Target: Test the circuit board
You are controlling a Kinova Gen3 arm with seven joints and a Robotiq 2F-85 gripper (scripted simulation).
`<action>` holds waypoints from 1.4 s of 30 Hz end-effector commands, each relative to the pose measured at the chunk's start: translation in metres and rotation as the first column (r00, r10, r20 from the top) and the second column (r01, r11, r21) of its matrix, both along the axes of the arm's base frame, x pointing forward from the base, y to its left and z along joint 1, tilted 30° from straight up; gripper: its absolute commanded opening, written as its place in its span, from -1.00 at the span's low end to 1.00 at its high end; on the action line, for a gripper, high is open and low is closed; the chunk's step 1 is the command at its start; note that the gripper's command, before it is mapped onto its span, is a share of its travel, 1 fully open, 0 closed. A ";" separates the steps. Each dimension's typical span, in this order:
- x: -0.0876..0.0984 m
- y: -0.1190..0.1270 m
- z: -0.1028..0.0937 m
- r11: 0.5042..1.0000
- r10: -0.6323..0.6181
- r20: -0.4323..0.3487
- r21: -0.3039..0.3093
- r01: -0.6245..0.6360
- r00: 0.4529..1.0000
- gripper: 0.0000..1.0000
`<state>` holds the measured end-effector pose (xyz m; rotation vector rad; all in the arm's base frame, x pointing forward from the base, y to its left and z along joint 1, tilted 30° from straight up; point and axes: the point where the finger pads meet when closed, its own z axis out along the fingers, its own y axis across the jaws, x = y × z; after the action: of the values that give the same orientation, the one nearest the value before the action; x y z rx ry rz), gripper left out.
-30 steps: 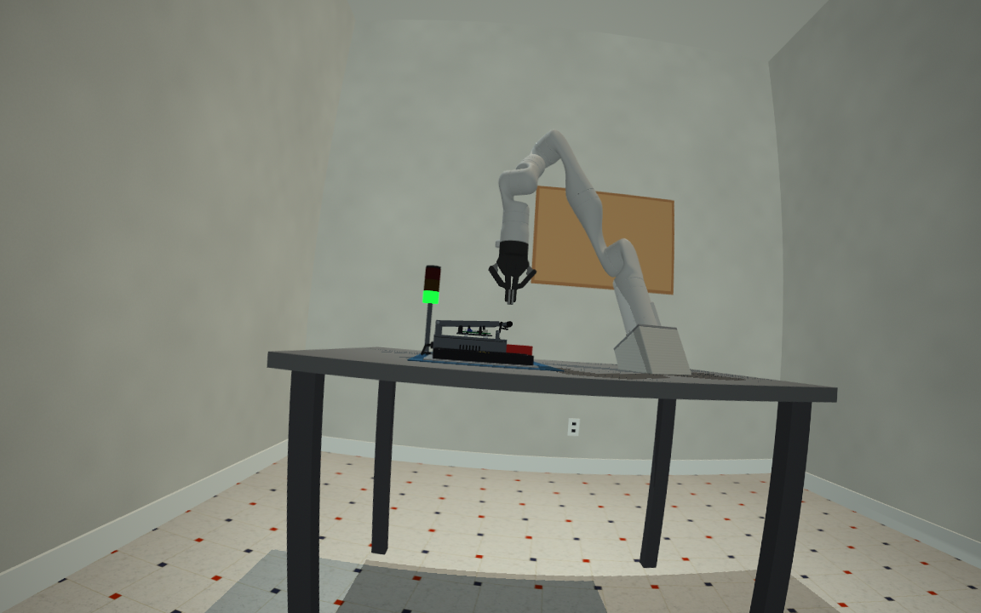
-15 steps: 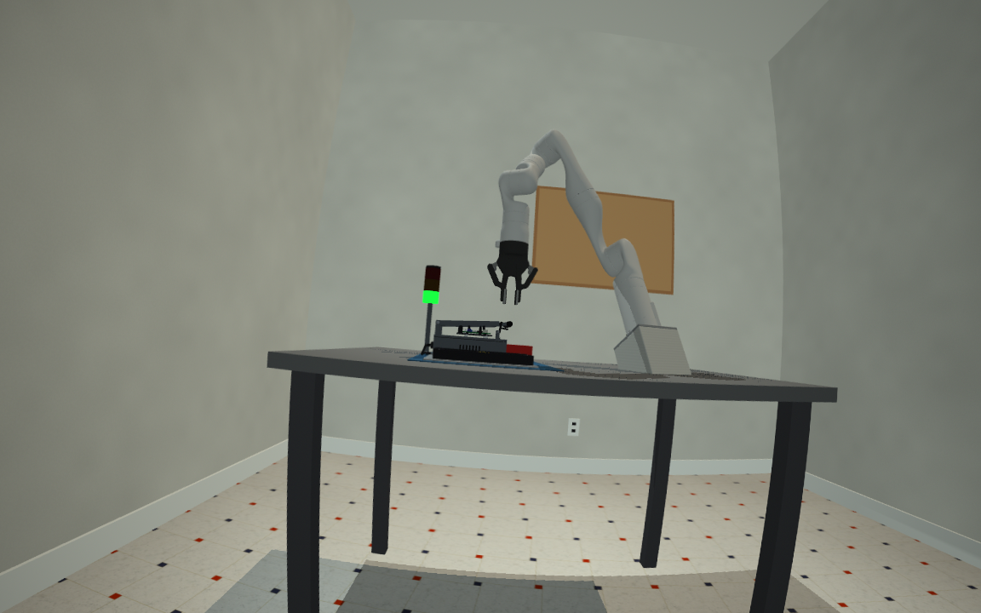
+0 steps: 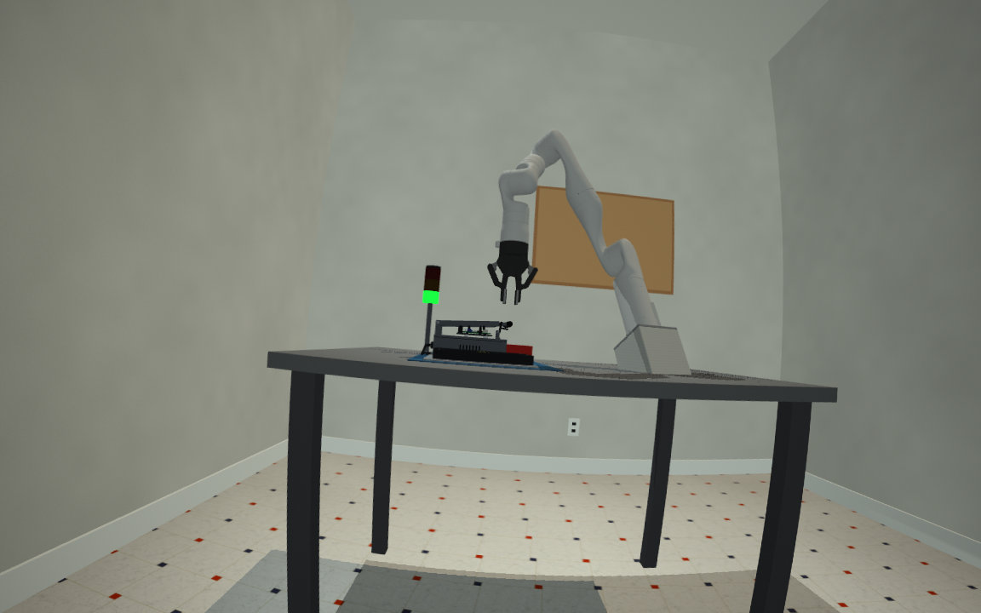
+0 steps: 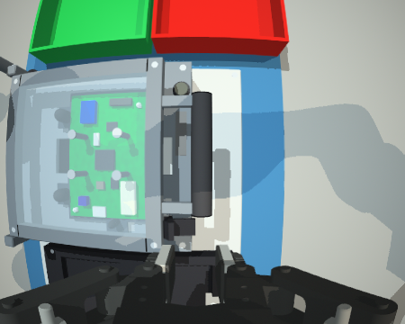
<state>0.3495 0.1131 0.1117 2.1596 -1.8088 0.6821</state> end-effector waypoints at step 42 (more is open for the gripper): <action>0.004 -0.057 0.029 1.000 0.001 0.001 0.001 -0.001 1.000 -0.47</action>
<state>0.3534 0.0565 0.1416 2.1621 -1.8098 0.6830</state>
